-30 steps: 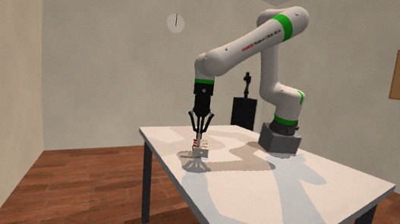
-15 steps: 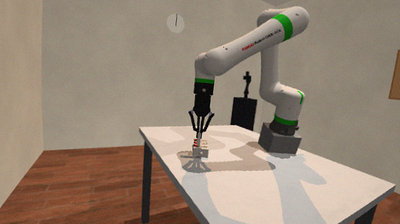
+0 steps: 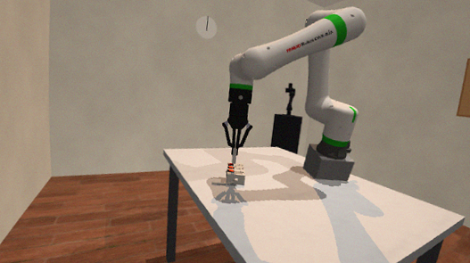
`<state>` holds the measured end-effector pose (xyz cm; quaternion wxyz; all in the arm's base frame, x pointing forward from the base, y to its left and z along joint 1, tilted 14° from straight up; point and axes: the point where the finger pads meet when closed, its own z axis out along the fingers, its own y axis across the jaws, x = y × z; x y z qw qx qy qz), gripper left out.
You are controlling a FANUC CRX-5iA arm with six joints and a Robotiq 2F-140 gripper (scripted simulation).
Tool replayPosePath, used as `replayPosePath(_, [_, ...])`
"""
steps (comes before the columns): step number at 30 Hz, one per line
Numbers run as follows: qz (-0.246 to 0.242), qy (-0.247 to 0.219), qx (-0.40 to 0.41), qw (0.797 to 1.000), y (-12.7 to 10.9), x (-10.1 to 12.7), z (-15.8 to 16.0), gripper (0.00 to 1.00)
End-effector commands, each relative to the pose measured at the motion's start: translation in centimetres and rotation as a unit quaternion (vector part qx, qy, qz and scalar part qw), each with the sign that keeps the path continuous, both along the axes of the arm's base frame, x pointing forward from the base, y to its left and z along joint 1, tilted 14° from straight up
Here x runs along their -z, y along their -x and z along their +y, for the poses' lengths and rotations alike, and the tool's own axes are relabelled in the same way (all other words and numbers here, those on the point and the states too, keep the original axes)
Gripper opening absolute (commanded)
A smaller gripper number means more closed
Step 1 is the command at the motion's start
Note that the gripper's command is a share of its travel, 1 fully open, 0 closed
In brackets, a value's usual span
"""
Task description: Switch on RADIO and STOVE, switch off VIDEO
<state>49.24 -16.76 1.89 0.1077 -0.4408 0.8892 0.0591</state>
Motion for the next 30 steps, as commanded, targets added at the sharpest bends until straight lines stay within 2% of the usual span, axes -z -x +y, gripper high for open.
replayPosePath(1, [0.0,0.0,0.0,1.0,0.04,-0.41,-0.1,0.0])
replayPosePath(21, [0.0,0.0,0.0,1.0,0.05,-0.47,-0.11,0.0])
replayPosePath(22, [0.0,0.0,0.0,1.0,0.05,-0.48,-0.11,1.0])
replayPosePath(30, [0.0,0.0,0.0,1.0,0.16,-1.19,-0.26,1.0])
